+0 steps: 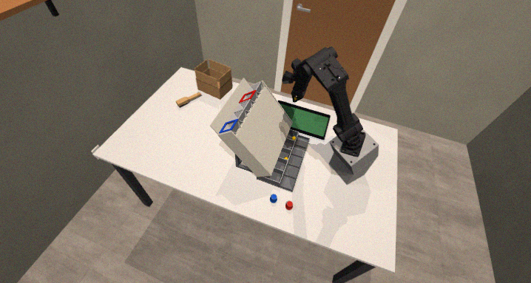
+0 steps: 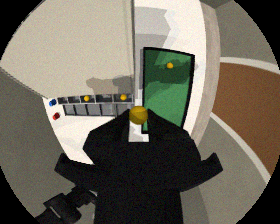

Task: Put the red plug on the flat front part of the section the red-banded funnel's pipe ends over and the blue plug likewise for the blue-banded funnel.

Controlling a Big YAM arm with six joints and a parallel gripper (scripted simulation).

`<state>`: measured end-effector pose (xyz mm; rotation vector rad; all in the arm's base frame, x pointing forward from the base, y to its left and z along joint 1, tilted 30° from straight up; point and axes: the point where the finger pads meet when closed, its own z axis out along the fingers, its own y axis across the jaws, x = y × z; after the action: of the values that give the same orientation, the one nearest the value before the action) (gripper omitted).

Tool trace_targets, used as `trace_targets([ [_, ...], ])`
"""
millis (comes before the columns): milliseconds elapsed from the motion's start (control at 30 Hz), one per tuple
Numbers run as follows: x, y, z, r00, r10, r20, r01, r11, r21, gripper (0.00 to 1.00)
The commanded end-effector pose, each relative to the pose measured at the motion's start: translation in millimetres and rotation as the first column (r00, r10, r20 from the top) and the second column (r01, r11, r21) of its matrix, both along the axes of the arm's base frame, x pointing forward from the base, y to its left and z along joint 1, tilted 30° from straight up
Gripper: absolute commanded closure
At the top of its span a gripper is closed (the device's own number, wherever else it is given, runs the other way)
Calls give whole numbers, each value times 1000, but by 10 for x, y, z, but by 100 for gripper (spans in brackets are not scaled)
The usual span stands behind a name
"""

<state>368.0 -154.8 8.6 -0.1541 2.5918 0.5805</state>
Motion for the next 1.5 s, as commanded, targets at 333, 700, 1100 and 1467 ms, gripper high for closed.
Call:
trace_targets([
  [333,-81,551,895,994,-57,96,54,998,32,100],
  [700,-131,940,1533,982,-87,167,80,996,50,100],
  [1100,-169,1299,2110,967,-111,228,98,993,64,100],
  [1467,-168,1329,2162,969,-80,232,72,997,41,100],
])
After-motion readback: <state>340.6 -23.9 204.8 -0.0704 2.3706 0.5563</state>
